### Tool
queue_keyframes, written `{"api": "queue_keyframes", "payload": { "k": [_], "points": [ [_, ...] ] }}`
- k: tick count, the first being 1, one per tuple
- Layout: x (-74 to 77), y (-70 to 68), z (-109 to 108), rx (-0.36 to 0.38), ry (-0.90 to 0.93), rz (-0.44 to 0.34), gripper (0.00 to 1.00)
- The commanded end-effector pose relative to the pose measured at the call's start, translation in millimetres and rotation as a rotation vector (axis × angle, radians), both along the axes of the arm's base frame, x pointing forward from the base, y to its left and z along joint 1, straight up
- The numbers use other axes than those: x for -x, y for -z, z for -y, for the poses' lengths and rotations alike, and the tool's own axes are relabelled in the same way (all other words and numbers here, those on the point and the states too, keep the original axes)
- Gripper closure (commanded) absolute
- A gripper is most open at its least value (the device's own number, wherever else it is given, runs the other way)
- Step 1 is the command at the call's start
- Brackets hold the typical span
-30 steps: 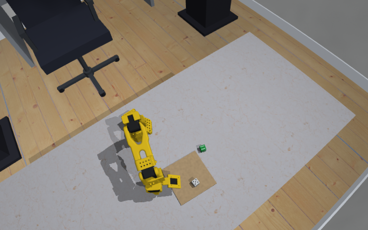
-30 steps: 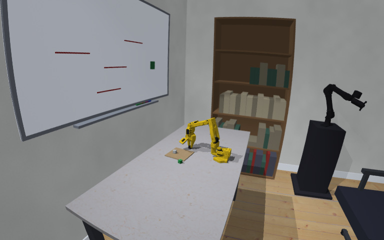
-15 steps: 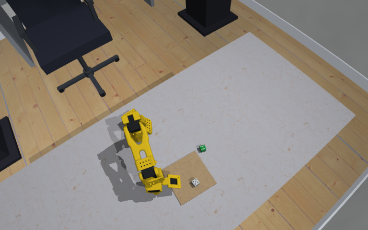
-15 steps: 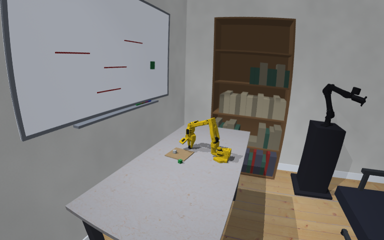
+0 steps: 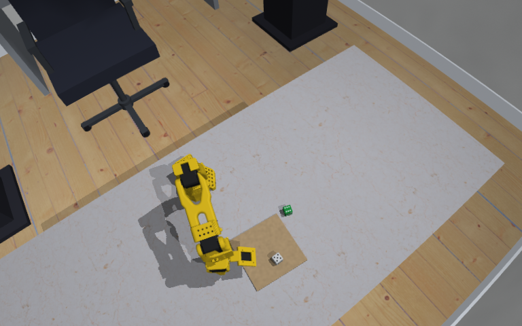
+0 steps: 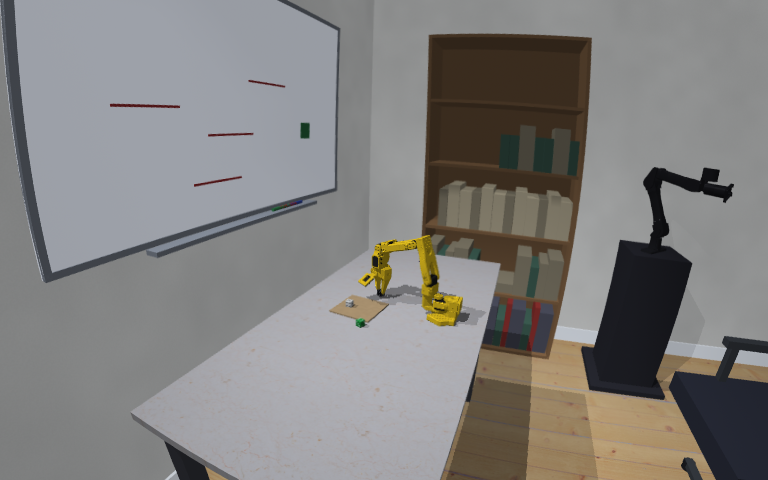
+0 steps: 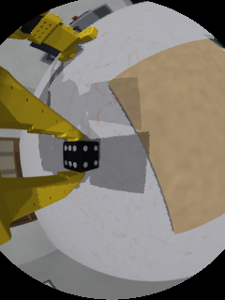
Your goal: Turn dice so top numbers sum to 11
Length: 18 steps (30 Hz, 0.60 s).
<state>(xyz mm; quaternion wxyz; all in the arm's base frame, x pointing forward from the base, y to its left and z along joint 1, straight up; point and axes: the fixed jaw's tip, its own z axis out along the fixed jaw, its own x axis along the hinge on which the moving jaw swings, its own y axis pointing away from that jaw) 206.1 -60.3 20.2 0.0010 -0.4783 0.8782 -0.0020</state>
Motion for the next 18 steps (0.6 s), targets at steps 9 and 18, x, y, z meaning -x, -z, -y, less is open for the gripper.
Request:
{"api": "queue_keyframes", "payload": {
  "k": [9,18],
  "points": [
    [-6.7,-39.3,4,0.016,0.000,0.057,1.00],
    [-4.9,-49.8,3,0.016,0.000,0.057,1.00]
  ]
}}
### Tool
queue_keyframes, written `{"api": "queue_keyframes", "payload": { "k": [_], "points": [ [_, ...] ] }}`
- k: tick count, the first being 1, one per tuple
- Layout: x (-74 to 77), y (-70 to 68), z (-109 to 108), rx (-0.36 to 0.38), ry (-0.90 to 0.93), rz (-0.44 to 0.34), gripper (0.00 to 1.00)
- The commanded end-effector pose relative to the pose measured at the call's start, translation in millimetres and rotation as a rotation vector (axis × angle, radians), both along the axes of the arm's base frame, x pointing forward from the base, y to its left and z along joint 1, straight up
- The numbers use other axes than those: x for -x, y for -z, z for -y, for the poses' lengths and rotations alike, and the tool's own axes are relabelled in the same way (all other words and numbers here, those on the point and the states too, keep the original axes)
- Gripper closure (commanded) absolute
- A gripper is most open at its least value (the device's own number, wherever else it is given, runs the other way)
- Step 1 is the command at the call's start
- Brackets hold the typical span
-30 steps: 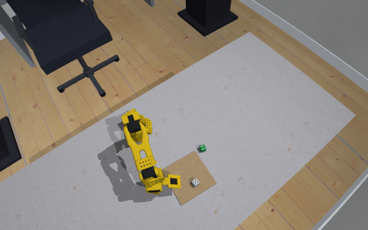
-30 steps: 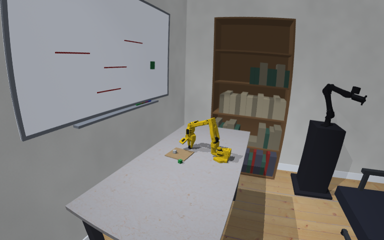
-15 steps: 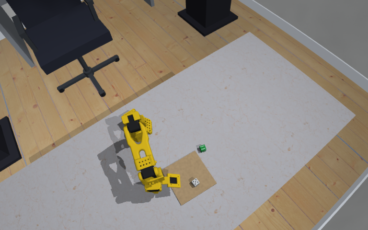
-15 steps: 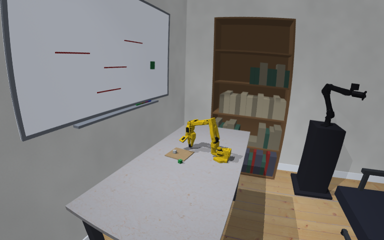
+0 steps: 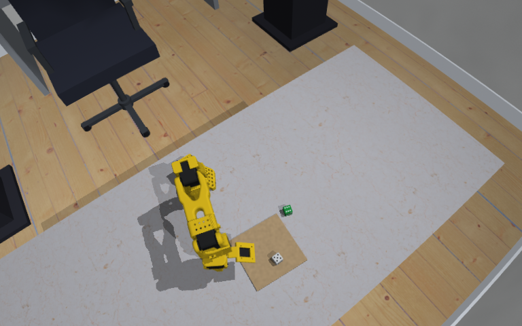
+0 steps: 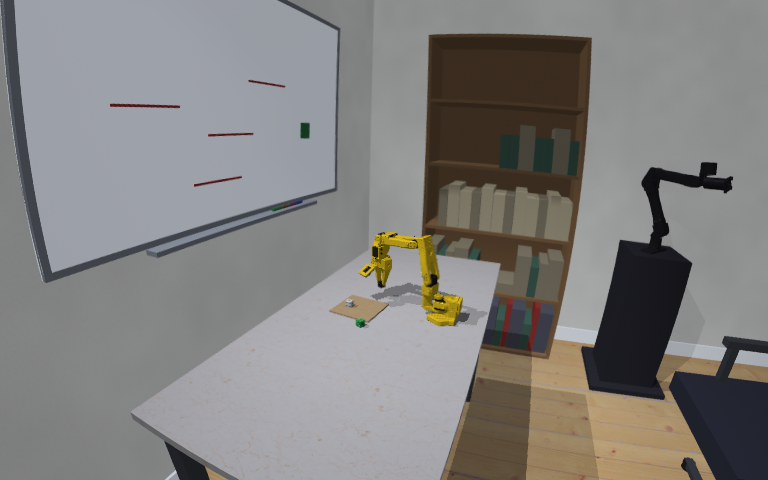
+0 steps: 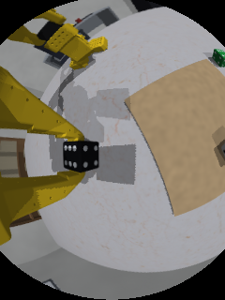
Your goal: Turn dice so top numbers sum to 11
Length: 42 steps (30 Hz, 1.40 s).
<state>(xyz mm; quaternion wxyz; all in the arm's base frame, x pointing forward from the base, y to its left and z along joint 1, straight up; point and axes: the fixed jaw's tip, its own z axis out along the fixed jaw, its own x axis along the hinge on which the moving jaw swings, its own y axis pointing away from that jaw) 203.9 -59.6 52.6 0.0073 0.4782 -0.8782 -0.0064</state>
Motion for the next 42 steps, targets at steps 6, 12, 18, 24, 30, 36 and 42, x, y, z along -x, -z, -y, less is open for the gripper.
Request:
{"api": "queue_keyframes", "payload": {
  "k": [6,12,18,24,30,36,42],
  "points": [
    [-7.0,-17.4,4,0.024,0.005,0.082,1.00],
    [-5.0,-17.5,10,0.031,0.103,0.108,1.00],
    [0.3,-17.4,21,0.043,0.318,0.166,1.00],
    [4.7,-17.0,29,0.048,0.469,0.208,1.00],
    [9.4,-16.4,36,0.051,0.611,0.249,1.00],
    [10.1,-16.3,38,0.051,0.634,0.256,1.00],
    [10.2,-16.2,39,0.053,0.658,0.274,1.00]
  ]
}}
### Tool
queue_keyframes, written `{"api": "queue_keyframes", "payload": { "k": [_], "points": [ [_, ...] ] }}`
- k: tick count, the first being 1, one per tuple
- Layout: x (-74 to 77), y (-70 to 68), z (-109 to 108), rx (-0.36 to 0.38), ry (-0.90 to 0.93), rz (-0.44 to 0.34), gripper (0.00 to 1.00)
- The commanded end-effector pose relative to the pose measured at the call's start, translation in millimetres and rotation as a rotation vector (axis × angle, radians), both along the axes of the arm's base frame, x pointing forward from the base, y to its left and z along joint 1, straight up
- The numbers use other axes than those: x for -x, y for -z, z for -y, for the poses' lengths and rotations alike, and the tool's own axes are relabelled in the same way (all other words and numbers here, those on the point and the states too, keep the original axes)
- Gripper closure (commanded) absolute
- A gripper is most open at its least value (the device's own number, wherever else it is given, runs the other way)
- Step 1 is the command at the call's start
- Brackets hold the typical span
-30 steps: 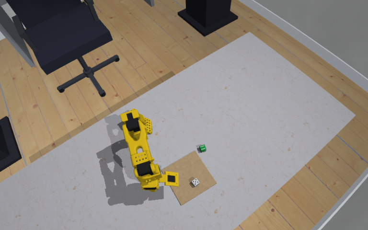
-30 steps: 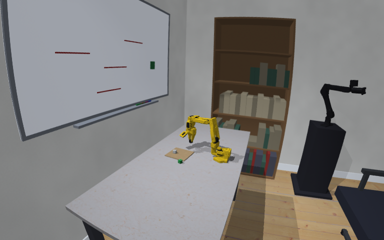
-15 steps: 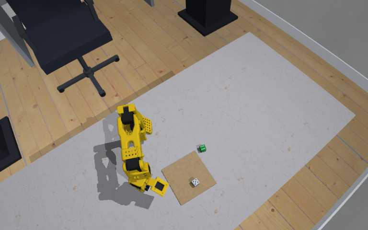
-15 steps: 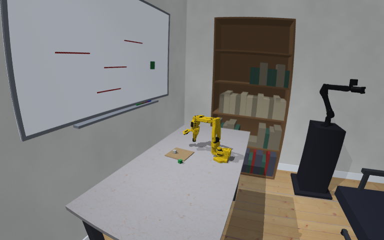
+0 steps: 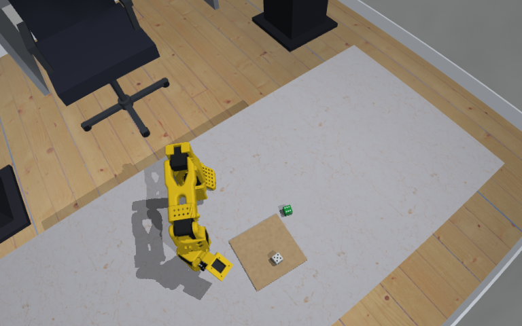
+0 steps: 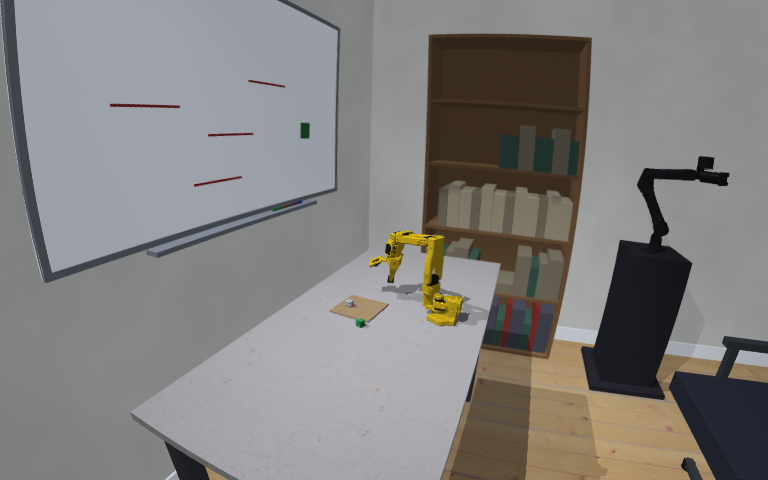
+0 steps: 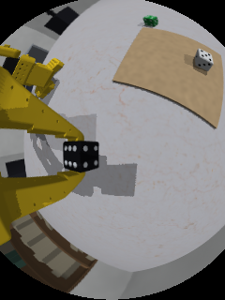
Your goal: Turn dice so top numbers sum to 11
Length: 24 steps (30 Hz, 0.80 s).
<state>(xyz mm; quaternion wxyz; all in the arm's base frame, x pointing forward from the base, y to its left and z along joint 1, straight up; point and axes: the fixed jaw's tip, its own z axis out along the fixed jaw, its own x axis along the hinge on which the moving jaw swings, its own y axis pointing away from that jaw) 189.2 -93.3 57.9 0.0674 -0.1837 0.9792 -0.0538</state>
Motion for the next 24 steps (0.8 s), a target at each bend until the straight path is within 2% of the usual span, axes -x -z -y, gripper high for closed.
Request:
{"api": "queue_keyframes", "payload": {
  "k": [1,5,10,12,19,24],
  "points": [
    [-4.4,-10.9,6,0.037,0.049,0.087,1.00],
    [-3.5,-10.7,12,0.056,0.150,0.161,1.00],
    [-0.2,-10.6,23,0.084,0.339,0.308,1.00],
    [-0.2,-10.6,23,0.084,0.339,0.308,1.00],
    [7.2,-11.2,36,0.106,0.573,0.512,1.00],
    [10.1,-11.4,40,0.110,0.640,0.575,1.00]
  ]
}}
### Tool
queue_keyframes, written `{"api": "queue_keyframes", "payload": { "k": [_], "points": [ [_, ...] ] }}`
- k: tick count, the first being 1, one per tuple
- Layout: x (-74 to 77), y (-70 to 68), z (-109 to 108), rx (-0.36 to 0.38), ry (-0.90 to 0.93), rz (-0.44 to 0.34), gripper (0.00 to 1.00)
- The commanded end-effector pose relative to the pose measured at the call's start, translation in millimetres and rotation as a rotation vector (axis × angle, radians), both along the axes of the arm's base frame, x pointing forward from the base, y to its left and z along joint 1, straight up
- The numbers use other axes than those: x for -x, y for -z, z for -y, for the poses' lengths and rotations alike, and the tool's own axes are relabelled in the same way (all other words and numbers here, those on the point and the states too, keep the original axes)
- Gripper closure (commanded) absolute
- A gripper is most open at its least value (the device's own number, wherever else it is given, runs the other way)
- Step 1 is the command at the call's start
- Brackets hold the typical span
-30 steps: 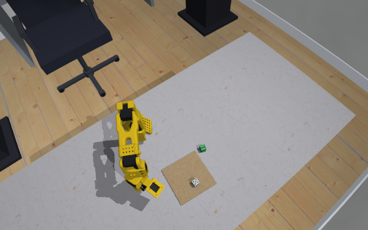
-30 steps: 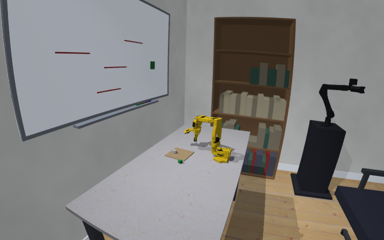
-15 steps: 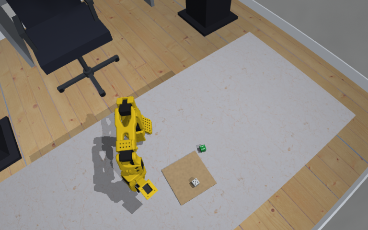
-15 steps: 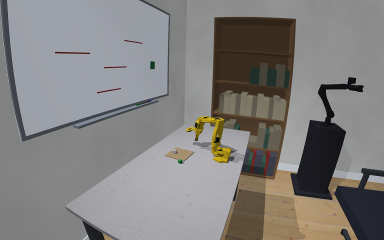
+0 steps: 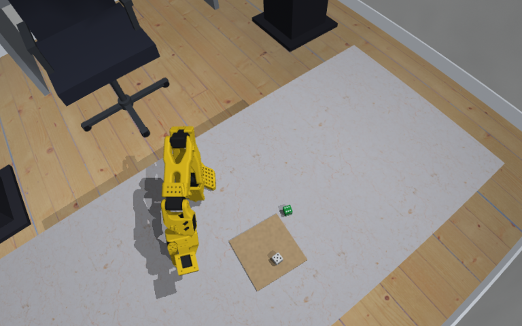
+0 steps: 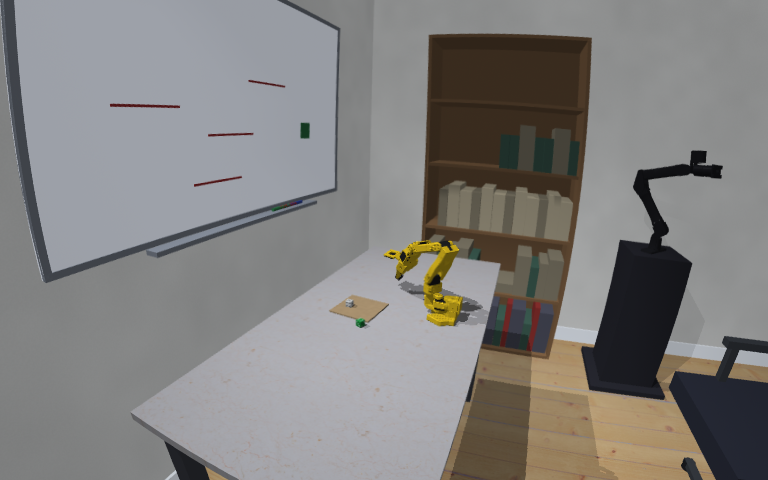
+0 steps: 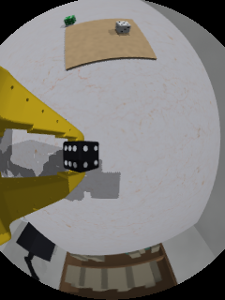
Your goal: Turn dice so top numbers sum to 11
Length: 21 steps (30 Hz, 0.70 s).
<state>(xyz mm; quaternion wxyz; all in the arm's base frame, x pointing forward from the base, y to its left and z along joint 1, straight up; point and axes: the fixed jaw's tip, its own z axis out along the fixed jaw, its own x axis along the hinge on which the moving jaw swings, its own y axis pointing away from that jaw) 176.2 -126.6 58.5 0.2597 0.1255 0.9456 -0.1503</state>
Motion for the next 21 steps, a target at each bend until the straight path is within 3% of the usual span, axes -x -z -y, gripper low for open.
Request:
{"api": "queue_keyframes", "payload": {
  "k": [1,12,21],
  "points": [
    [-2.7,-10.8,7,0.050,0.049,0.107,1.00],
    [-3.2,-10.1,9,0.055,0.063,0.124,1.00],
    [-4.9,-6.8,19,0.083,0.140,0.224,1.00]
  ]
}}
